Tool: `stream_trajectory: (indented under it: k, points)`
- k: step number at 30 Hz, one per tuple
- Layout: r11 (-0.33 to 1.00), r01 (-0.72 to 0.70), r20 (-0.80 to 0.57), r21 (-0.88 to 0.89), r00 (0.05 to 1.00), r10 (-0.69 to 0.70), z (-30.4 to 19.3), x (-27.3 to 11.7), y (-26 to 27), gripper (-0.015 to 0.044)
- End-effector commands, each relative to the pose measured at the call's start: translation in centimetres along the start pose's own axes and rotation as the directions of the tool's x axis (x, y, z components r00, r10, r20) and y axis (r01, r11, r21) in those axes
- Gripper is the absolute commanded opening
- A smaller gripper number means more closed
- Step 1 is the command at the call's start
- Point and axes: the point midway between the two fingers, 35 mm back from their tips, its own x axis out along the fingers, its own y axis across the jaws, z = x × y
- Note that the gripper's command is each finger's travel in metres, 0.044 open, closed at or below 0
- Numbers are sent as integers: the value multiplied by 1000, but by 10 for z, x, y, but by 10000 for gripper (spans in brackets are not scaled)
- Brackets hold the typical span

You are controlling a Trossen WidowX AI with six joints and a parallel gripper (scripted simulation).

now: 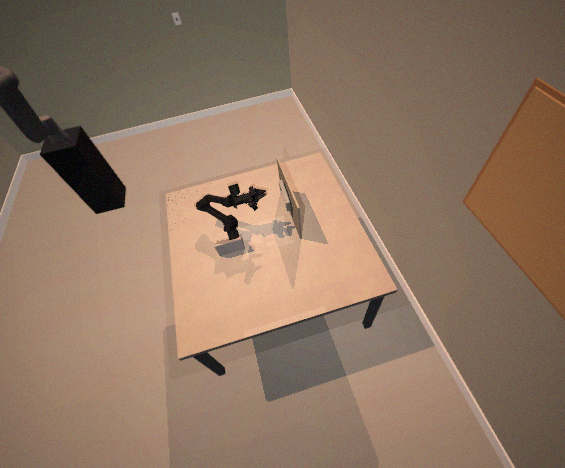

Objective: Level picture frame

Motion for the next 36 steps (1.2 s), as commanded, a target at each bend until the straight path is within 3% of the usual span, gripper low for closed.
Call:
stream_trajectory:
  k: [1, 10, 30, 36]
  points:
    - [1000, 0, 0, -3, 1000, 0, 0, 0, -1, 260]
    - [990, 4, -4, -139, 1000, -5, 7, 3, -58, 260]
    - [990, 4, -4, -141, 1000, -5, 4, -2, -60, 260]
    - [990, 4, -5, -141, 1000, -4, 0, 17, -57, 260]
